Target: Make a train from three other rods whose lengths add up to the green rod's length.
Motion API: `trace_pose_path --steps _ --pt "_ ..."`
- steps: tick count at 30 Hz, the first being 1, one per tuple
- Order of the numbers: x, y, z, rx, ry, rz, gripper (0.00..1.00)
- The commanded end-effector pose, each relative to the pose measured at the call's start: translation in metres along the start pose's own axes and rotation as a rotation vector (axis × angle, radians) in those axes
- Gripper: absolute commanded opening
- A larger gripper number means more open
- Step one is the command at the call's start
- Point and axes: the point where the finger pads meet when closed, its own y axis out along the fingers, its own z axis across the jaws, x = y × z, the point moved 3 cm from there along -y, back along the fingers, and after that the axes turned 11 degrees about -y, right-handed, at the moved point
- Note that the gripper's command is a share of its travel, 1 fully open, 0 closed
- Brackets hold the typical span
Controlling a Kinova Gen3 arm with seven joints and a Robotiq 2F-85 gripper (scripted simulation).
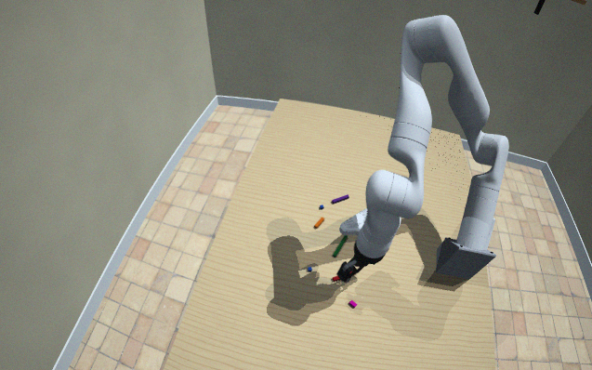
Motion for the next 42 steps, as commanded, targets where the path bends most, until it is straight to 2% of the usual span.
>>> trace_pose_path --steps 1,15,20,30,32,42 --pt "0.000 -0.001 0.000 -0.002 0.000 0.000 1.00" --pt "0.001 0.000 0.001 0.004 0.058 -0.002 1.00" --pt "0.003 0.001 0.003 0.012 0.133 -0.004 1.00" --pt "0.007 0.004 0.008 0.035 0.392 -0.006 1.00" --pt "0.007 0.004 0.008 0.035 0.392 -0.006 1.00" --pt "0.010 0.007 0.012 0.059 0.782 0.000 1.00"
